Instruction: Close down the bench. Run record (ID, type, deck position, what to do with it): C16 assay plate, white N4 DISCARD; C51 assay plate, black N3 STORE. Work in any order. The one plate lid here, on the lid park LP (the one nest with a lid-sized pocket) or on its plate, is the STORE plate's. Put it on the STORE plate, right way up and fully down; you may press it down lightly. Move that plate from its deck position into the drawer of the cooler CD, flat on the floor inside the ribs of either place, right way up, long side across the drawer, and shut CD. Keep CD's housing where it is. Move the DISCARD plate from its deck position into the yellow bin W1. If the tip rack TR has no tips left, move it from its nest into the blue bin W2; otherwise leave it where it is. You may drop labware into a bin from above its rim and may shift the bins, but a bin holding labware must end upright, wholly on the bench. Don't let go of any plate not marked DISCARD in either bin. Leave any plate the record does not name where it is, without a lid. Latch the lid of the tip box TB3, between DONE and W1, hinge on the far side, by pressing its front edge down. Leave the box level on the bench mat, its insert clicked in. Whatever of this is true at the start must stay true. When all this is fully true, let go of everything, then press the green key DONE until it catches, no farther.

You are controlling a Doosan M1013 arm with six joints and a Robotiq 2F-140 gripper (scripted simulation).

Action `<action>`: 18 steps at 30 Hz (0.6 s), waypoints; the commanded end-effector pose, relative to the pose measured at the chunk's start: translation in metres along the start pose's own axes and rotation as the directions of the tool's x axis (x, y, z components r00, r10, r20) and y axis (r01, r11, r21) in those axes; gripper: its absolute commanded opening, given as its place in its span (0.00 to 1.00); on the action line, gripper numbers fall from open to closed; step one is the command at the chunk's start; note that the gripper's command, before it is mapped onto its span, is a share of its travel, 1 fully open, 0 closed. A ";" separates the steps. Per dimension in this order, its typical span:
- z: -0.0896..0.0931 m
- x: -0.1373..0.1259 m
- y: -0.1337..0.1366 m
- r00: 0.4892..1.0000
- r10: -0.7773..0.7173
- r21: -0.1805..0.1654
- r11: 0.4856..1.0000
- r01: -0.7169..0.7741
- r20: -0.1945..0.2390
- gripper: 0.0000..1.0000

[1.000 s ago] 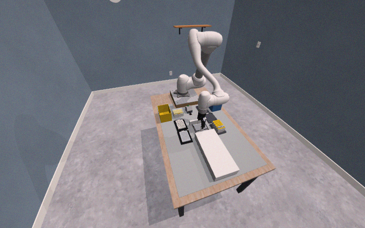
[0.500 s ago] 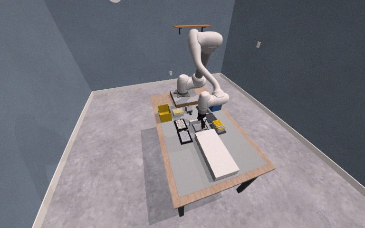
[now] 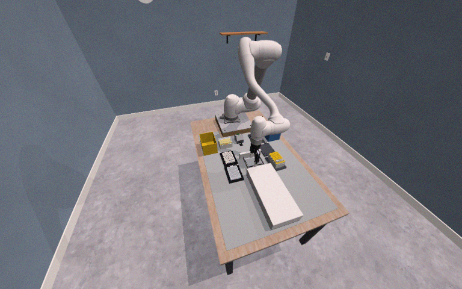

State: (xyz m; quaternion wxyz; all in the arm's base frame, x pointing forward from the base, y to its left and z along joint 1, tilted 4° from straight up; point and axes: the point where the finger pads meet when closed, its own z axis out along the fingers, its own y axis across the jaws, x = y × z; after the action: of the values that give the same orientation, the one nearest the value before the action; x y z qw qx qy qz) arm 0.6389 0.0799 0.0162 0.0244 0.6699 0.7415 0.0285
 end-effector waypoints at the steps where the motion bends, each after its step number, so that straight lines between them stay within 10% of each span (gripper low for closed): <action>1: 0.000 0.000 0.000 1.000 0.000 0.001 1.000 0.000 0.000 0.00; 18: 0.000 0.000 0.002 1.000 0.000 0.001 1.000 0.000 0.000 0.00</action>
State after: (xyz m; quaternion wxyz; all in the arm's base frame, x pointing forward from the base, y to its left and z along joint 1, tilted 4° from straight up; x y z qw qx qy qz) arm 0.6413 0.0801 0.0163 0.0244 0.6699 0.7415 0.0285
